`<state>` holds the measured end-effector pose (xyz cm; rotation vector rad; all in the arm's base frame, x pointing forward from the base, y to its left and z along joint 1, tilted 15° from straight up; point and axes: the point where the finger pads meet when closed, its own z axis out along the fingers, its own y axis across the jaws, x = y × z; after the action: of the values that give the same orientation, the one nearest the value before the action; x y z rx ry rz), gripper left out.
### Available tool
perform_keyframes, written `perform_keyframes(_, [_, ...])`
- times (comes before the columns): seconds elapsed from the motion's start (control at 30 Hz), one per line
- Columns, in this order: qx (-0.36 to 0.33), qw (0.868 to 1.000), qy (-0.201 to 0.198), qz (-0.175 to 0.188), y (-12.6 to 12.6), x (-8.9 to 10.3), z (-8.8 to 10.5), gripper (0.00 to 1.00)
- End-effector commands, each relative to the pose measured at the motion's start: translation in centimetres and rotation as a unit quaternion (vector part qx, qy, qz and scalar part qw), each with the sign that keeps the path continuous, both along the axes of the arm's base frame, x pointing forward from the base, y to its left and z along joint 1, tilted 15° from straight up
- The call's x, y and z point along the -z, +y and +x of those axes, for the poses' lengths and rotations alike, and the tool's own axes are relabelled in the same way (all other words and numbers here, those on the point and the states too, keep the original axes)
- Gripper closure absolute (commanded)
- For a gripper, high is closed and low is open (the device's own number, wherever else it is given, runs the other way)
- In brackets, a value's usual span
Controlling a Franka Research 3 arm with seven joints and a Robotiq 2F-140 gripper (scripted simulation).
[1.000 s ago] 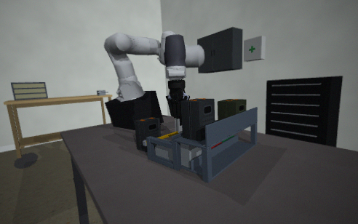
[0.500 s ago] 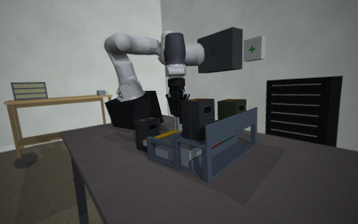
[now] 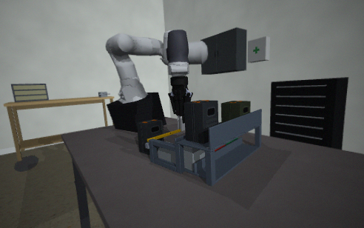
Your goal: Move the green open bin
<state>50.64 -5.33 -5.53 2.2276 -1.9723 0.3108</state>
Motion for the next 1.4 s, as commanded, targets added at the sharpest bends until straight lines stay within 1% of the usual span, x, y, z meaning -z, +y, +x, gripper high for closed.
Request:
perform_keyframes(0.0, [-0.002, 1.0, 0.0, 0.0, 0.09, -0.23, 0.0, 1.0])
perform_keyframes(0.1, [0.0, 1.0, 0.0, 0.0, 0.07, -0.24, -0.02, 1.0])
perform_keyframes(0.23, [-0.002, 1.0, 0.0, 0.0, 0.36, -1.18, 0.0, 1.0])
perform_keyframes(1.37, [-0.002, 1.0, 0.0, 0.0, 0.24, -0.71, 0.04, 1.0])
